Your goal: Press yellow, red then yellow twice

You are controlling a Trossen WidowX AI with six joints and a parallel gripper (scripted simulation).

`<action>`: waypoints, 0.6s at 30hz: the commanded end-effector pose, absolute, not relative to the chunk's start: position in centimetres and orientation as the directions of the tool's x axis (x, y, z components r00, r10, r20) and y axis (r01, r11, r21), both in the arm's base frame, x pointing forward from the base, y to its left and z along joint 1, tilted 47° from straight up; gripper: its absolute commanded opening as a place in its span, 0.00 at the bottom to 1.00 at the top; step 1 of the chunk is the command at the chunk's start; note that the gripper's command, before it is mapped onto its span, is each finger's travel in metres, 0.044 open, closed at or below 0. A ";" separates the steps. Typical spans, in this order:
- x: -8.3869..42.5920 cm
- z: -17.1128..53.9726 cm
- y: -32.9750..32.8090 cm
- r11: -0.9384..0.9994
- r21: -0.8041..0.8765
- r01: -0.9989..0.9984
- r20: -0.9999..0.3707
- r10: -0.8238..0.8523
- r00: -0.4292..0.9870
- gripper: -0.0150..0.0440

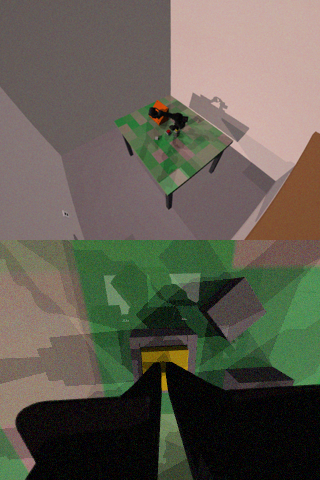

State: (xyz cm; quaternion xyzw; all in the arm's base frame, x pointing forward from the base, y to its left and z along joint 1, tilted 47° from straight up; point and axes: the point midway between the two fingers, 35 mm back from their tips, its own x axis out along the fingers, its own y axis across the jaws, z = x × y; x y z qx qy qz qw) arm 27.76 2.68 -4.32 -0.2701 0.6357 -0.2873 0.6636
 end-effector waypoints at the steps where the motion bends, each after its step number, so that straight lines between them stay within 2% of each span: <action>1: 27.5 -4.4 2.3 0.682 -0.731 0.028 -0.682 -0.731 0.018 0.29; 14: 27.5 -1.9 5.1 0.684 -0.729 0.029 -0.683 -0.730 0.018 0.29; 18: 27.5 1.3 8.7 0.686 -0.727 0.028 -0.685 -0.728 0.018 0.29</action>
